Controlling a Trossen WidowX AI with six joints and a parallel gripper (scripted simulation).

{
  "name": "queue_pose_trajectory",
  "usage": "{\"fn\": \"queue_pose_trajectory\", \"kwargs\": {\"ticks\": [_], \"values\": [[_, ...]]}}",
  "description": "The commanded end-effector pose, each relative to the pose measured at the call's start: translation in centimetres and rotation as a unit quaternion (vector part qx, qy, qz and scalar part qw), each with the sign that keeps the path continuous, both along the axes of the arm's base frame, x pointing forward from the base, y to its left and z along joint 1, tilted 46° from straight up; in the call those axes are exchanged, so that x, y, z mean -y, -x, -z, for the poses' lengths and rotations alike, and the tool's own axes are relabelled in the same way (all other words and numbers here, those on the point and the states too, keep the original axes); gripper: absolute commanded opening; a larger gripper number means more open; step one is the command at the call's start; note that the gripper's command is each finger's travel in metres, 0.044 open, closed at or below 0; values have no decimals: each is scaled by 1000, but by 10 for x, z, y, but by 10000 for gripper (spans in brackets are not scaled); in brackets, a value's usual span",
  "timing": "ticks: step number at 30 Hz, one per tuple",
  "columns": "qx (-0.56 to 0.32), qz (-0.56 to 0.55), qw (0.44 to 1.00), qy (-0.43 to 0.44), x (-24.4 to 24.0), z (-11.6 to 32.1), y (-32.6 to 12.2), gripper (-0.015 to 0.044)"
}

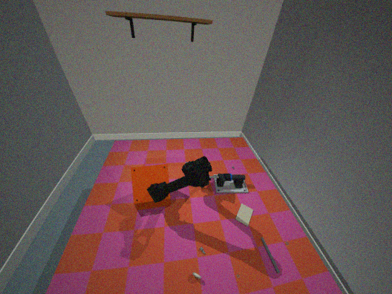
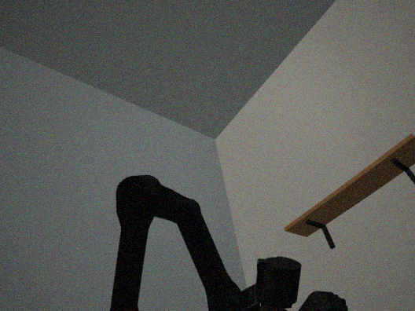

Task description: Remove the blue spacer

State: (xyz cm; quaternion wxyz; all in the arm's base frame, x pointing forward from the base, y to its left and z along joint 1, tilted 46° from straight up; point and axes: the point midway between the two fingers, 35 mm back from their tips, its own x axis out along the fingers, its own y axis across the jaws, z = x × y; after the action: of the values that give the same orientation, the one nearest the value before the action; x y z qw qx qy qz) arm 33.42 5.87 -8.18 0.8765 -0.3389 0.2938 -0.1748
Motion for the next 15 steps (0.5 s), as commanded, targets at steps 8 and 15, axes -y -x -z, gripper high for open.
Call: {"fn": "queue_pose_trajectory", "kwargs": {"ticks": [8,15], "values": [[1,2,1000,0,0,0,2,0],[1,2,1000,0,0,0,3,0]]}}
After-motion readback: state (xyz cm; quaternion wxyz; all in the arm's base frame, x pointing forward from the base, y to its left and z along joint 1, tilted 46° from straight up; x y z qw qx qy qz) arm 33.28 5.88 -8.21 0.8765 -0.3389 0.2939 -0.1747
